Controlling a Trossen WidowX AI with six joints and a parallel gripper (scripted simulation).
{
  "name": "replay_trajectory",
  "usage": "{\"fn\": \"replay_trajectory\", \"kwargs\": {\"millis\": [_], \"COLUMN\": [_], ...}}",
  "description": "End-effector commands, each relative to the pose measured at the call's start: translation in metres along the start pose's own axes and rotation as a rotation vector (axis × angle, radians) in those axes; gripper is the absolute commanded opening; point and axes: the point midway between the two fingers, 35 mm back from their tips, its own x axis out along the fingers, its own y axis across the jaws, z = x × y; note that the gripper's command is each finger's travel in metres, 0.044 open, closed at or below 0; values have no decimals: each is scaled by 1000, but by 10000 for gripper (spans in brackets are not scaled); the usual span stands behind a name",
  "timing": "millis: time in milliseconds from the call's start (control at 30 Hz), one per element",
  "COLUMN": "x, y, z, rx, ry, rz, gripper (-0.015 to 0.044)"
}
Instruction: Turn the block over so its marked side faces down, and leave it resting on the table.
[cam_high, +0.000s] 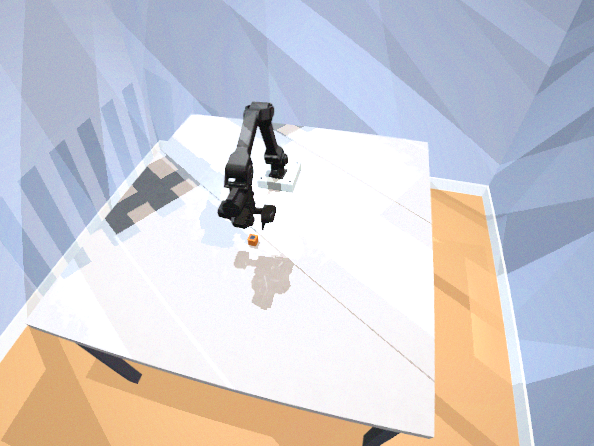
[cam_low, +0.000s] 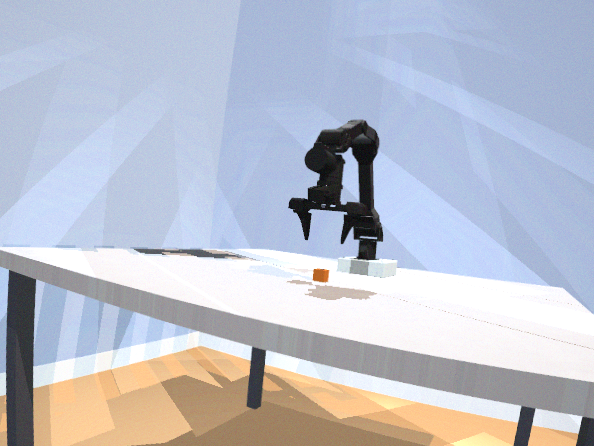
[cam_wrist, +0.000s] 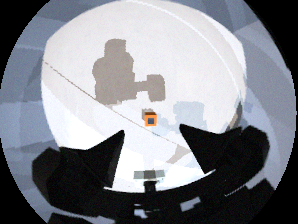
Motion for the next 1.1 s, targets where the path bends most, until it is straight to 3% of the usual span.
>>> {"fn": "replay_trajectory", "kwargs": {"millis": [0, 200, 333, 1067], "x": [1, 4, 36, 66], "y": [-3, -4, -4, -2], "z": [-12, -12, -14, -14], "rx": [77, 77, 77, 77], "ry": [37, 37, 37, 38], "rz": [-9, -9, -9, -9], "gripper": [440, 440, 440, 440]}}
